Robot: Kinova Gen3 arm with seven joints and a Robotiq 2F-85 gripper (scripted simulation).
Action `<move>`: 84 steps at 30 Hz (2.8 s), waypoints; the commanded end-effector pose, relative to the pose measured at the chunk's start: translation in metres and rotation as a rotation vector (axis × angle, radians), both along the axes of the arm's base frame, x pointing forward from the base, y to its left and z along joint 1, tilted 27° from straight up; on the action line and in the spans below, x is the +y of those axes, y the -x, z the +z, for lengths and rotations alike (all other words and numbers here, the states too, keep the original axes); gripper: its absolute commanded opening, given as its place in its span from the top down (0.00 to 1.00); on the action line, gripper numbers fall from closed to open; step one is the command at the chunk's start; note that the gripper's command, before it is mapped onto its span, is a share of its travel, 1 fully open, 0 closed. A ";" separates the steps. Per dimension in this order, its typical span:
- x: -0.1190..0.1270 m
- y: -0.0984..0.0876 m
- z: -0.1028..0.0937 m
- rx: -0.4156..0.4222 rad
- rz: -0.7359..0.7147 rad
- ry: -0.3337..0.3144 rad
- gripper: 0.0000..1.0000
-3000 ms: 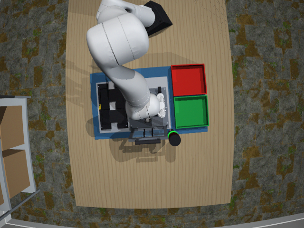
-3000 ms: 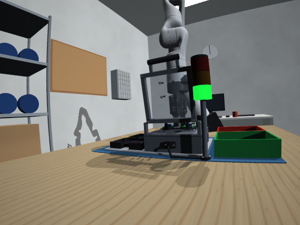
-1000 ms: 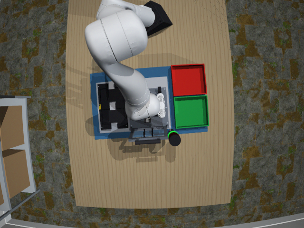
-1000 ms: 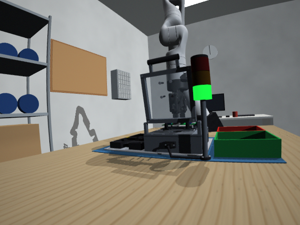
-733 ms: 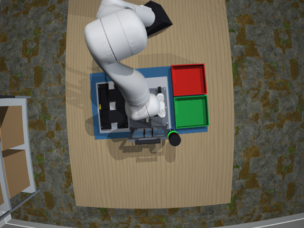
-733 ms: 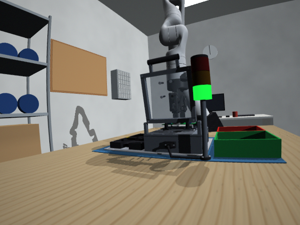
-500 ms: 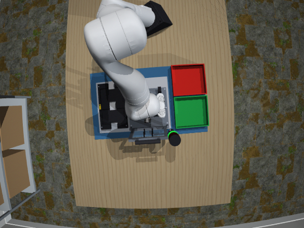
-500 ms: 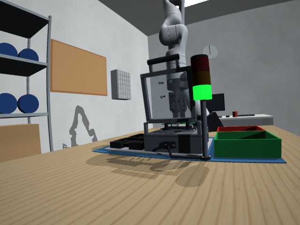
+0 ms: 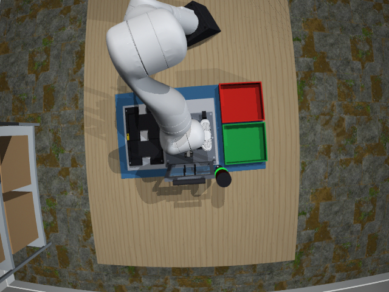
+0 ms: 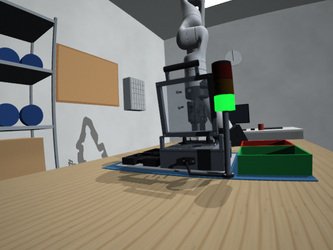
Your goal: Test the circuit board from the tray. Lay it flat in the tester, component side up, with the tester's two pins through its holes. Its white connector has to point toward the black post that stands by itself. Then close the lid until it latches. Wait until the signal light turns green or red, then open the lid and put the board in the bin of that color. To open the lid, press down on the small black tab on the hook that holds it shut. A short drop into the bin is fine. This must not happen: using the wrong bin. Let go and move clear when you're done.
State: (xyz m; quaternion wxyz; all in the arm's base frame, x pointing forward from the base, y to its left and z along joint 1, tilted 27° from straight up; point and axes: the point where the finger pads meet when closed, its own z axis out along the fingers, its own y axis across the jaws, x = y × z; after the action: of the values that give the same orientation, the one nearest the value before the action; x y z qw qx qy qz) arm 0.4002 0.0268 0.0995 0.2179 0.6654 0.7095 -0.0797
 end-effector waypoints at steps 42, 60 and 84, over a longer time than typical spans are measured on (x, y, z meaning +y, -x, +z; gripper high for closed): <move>0.021 0.010 0.044 -0.002 0.002 -0.002 0.23; 0.035 0.017 0.076 -0.002 0.002 -0.002 0.23; 0.037 0.016 0.074 -0.002 0.002 -0.002 0.23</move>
State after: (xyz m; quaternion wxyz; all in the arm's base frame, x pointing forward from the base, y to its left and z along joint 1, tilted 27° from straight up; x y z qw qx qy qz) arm 0.3834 0.0629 0.1744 0.2175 0.6653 0.7099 -0.0782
